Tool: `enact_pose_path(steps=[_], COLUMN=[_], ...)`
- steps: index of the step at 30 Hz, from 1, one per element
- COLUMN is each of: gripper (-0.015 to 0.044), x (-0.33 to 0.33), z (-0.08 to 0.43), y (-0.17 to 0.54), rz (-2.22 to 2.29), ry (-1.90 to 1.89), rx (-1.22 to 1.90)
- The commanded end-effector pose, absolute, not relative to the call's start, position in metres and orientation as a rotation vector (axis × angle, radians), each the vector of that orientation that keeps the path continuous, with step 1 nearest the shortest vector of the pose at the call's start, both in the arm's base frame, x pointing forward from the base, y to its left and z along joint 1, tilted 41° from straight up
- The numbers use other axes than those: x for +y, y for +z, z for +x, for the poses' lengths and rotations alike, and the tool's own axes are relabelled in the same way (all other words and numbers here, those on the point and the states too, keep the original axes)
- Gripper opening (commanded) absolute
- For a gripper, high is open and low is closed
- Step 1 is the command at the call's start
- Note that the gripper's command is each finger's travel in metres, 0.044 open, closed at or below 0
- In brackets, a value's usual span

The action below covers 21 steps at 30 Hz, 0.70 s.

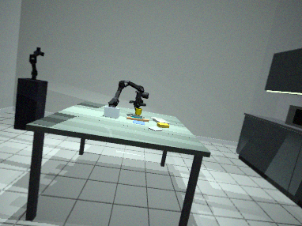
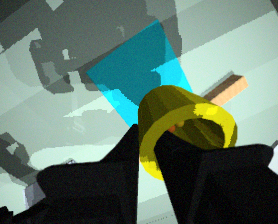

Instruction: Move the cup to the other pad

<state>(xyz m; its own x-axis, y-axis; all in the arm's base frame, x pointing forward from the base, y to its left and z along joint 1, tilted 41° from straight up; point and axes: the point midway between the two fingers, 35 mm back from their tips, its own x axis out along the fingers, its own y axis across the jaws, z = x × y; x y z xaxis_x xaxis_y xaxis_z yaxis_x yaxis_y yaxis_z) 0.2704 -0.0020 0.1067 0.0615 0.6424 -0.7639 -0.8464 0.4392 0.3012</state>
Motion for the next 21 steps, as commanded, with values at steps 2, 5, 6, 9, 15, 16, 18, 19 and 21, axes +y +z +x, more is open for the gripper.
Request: enact_pose_path(steps=[2,5,6,9,15,16,18,19,21], gripper=[0.0000,0.0000,0.0000,0.0000,0.0000,0.0000,0.0000,0.0000,0.0000], x=[0.009,0.016,0.018,0.021,0.024,0.025,0.027,0.027,0.029], z=[0.268,0.267,0.266,0.266,0.266,0.266,0.267,0.267,0.267], y=[0.117,0.123,0.125,0.128,0.123,0.122,0.121,0.120,0.118], rz=[-0.245,-0.245,-0.245,-0.244,-0.244,-0.244,-0.244,-0.244,-0.245], ry=[1.141,1.142,1.142,1.142,1.142,1.142,1.142,1.142,1.142], rx=[0.992,0.991,0.991,0.991,0.991,0.991,0.991,0.991,0.991])
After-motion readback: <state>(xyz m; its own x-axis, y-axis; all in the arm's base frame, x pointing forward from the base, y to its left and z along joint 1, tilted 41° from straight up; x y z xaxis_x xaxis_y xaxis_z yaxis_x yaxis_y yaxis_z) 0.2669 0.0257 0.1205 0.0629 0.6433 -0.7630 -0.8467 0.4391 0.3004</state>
